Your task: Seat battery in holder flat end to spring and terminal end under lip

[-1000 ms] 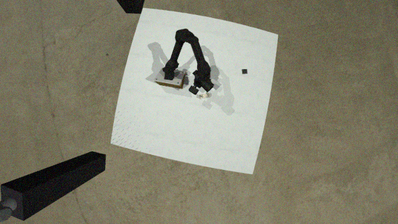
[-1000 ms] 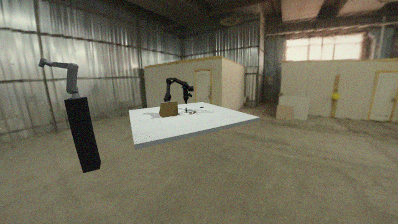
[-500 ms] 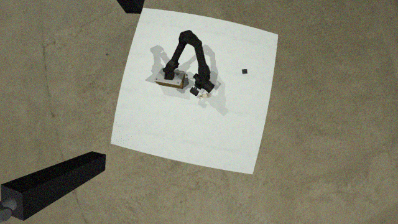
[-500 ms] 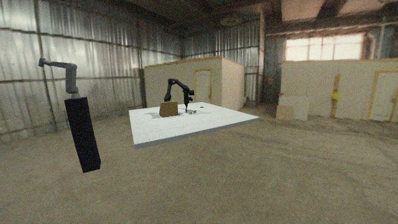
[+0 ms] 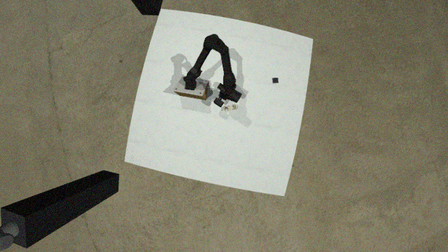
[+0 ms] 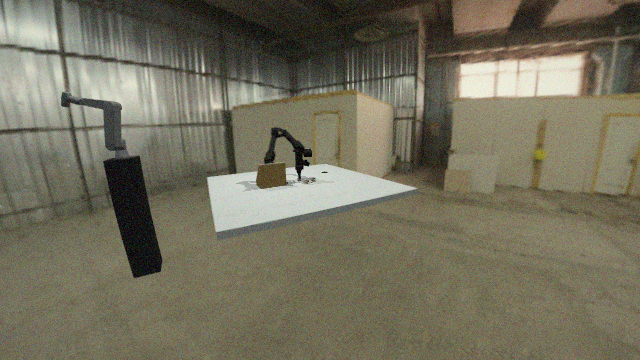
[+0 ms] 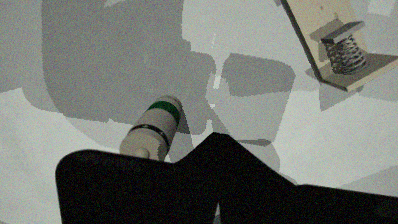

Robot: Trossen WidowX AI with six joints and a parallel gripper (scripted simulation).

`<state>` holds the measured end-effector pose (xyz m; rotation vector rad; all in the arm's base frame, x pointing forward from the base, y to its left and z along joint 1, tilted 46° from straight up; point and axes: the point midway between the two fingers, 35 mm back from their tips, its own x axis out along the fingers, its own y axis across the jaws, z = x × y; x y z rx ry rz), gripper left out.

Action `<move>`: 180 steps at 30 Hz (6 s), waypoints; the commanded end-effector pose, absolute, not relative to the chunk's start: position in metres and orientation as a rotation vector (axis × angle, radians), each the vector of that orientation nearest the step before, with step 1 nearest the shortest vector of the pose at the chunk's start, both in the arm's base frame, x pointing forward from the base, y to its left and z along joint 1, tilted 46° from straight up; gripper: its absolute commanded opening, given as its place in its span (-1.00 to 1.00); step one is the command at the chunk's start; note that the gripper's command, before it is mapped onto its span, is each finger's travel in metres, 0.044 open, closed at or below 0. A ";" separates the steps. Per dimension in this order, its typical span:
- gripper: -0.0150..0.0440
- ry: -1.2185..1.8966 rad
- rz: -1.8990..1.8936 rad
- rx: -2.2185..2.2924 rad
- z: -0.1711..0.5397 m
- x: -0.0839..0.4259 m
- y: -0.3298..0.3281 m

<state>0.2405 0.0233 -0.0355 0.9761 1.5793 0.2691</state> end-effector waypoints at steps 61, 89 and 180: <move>-0.49 1.571 0.274 0.987 0.058 0.262 0.005; 0.28 0.874 1.242 -0.262 0.026 0.273 0.062; -0.27 1.316 0.757 0.385 -0.059 0.292 -0.063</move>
